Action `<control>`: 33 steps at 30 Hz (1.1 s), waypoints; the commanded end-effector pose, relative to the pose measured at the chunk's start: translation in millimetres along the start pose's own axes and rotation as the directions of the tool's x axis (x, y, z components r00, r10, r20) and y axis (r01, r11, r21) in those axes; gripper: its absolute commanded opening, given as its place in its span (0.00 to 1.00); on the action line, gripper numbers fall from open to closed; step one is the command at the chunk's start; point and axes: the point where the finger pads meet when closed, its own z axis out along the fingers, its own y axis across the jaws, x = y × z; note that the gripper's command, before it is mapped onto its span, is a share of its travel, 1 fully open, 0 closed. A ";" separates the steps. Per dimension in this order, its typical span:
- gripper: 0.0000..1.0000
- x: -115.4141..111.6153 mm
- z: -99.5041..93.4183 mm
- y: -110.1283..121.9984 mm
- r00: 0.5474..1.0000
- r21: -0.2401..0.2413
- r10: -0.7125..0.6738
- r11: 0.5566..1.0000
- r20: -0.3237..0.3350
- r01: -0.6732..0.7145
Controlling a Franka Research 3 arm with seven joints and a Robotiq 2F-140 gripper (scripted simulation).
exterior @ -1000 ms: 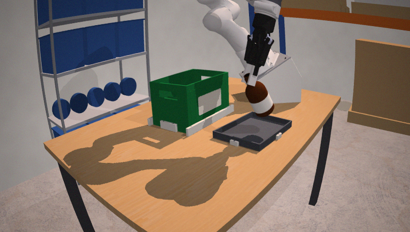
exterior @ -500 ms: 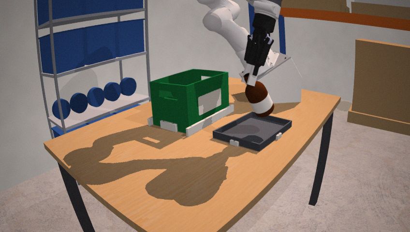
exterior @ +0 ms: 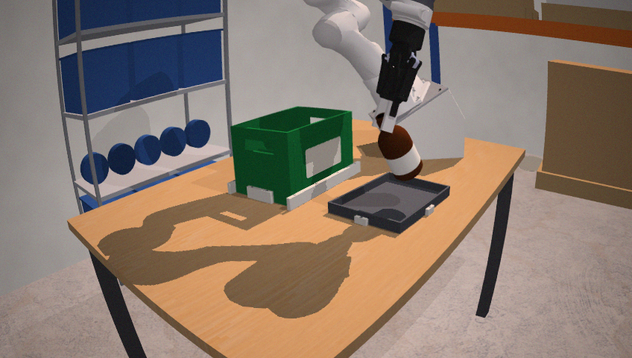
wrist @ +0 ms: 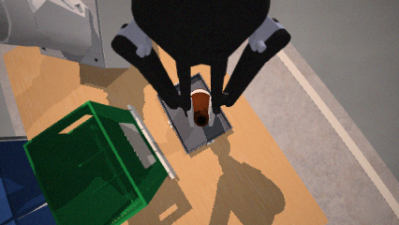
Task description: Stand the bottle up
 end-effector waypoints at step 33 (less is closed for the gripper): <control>0.00 -3.0 -1.1 -0.3 0.995 -0.001 -0.001 1.000 -0.102 0.001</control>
